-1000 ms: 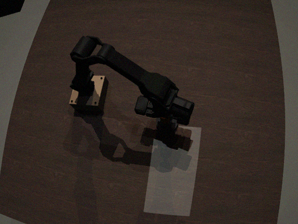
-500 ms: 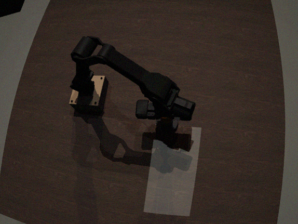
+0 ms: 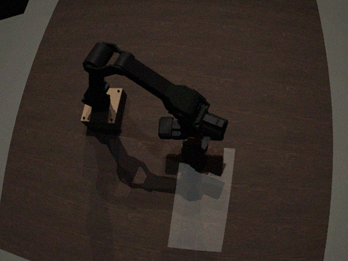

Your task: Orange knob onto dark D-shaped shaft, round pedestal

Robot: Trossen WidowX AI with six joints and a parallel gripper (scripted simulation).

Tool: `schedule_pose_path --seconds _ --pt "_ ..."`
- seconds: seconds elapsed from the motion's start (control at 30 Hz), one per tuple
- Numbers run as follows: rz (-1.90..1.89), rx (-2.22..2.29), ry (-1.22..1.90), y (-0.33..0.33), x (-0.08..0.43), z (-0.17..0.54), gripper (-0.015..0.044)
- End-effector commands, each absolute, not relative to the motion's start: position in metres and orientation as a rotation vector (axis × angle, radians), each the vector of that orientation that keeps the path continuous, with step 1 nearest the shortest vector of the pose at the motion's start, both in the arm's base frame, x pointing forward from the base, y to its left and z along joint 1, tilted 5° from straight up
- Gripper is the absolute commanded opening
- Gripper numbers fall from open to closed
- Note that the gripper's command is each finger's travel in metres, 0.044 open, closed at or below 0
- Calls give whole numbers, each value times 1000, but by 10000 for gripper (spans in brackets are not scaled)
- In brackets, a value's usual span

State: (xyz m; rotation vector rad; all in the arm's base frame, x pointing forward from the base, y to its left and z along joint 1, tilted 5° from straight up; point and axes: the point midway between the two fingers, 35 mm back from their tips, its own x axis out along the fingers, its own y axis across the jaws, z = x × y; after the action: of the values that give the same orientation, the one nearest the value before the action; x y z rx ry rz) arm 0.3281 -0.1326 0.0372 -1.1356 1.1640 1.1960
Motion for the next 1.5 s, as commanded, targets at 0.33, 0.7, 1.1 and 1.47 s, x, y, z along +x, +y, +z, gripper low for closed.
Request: schedule_pose_path --seconds 0.33,0.7,1.1,1.47 --pt "1214 -1162 1150 -132 325 42 0" --pt "1341 -1299 1055 -132 327 44 0" --pt "1341 -1299 1054 -134 331 41 0" --pt "1341 -1299 1054 -133 328 38 0"
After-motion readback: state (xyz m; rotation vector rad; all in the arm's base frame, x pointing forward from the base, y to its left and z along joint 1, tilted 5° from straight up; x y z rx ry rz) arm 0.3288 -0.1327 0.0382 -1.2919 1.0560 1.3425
